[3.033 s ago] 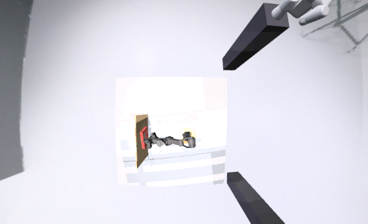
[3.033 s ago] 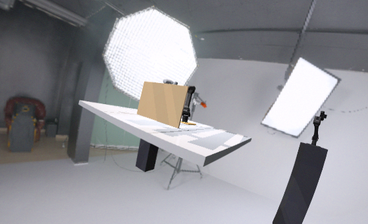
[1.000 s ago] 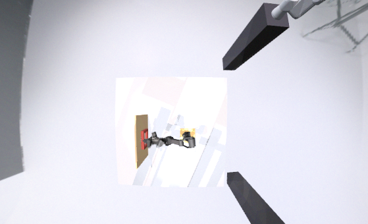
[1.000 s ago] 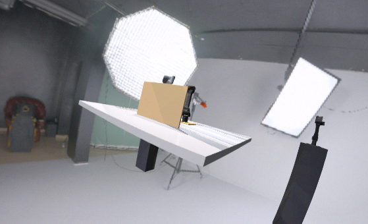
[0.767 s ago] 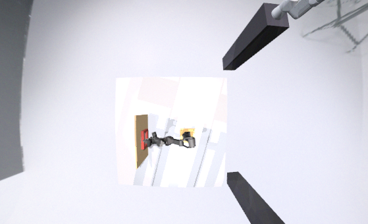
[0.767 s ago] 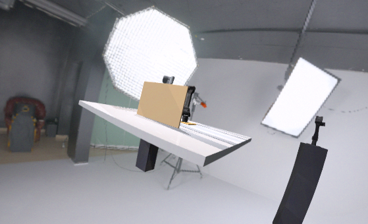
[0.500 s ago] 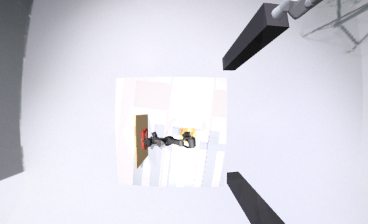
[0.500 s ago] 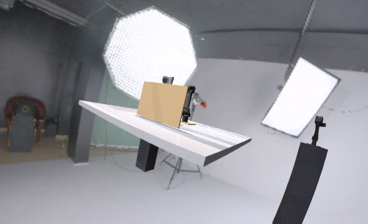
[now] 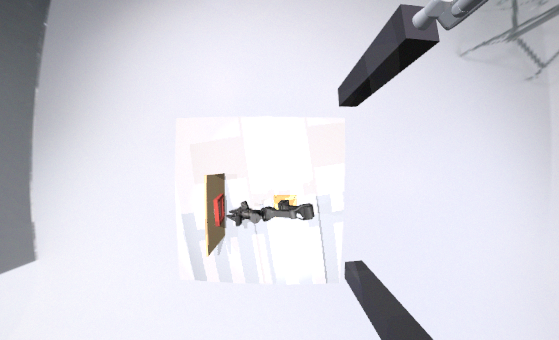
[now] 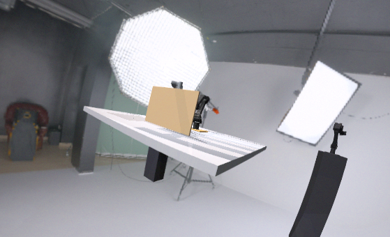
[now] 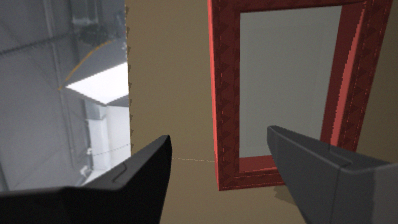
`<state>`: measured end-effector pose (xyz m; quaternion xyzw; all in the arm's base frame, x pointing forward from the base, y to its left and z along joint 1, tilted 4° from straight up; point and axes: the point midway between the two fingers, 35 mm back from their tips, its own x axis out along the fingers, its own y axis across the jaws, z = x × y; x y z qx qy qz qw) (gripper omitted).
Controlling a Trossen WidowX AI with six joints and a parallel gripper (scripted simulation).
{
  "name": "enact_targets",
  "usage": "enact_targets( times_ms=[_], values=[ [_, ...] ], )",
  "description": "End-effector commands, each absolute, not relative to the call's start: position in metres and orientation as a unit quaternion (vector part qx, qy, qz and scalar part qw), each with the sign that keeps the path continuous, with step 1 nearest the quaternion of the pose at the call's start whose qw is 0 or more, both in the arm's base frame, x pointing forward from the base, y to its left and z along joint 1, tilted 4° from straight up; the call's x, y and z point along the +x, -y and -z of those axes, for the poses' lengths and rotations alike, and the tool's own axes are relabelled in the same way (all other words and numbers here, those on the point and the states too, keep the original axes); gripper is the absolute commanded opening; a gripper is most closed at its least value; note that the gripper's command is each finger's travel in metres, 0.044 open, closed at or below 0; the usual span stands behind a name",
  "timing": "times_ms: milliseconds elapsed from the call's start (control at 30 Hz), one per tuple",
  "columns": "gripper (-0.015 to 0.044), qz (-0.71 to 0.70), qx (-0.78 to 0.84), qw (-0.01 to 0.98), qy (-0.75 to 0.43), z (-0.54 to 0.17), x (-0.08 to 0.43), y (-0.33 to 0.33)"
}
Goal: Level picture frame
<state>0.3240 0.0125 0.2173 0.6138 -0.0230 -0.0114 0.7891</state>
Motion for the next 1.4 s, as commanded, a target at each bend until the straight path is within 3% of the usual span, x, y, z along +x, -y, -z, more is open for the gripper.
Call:
enact_targets(
  times_ms=[0, 200, 700, 1367],
  values=[
    [0.0260, 0.016, 0.581, 0.814, 0.019, -0.206, 0.297, -0.012],
    [0.0260, 0.013, 0.587, 0.810, 0.021, -0.216, 0.293, -0.018],
    [0.0260, 0.018, 0.575, 0.818, 0.015, -0.242, 0.197, -0.024],
    [0.0260, 0.018, 0.575, 0.818, 0.015, -0.242, 0.196, -0.023]
  ],
)
